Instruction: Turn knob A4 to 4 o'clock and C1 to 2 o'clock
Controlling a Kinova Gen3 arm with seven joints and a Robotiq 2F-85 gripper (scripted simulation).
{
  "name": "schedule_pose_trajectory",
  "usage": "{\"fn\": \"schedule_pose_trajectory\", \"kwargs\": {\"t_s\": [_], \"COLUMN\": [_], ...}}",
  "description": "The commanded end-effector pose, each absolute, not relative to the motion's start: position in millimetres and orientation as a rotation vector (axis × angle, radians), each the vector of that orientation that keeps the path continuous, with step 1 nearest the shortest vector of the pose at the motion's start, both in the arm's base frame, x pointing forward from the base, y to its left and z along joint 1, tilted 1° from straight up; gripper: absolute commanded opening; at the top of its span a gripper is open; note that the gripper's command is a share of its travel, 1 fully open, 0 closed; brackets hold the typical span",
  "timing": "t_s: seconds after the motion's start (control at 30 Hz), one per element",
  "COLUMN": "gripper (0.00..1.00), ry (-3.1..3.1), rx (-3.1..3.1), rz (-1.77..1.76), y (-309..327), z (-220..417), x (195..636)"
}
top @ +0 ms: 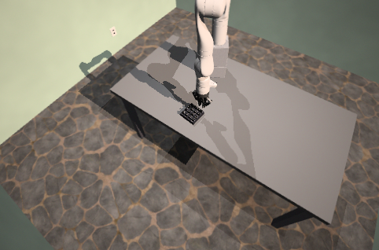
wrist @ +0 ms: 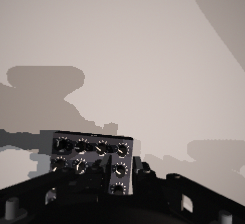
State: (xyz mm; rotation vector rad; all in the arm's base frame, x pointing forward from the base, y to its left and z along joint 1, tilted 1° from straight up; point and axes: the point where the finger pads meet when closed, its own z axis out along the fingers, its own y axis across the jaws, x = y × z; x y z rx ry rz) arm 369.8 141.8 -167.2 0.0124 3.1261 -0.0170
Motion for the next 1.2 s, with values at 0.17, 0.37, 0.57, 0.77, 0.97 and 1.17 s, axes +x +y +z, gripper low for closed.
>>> {"fn": "schedule_pose_trajectory", "kwargs": {"t_s": [0.17, 0.37, 0.57, 0.77, 0.97, 1.17], "gripper": [0.19, 0.19, 0.19, 0.19, 0.19, 0.19], "ry": [3.125, 3.125, 3.125, 3.125, 3.126, 3.127], "rx": [0.012, 0.012, 0.012, 0.012, 0.013, 0.015], "rz": [-0.016, -0.016, -0.016, -0.016, -0.020, -0.029], "y": [142.1, 142.1, 142.1, 142.1, 142.1, 142.0], "z": [-166.6, -166.6, -166.6, -166.7, -168.1, -171.6], "x": [370.4, 370.4, 370.4, 370.4, 370.5, 370.6]}}
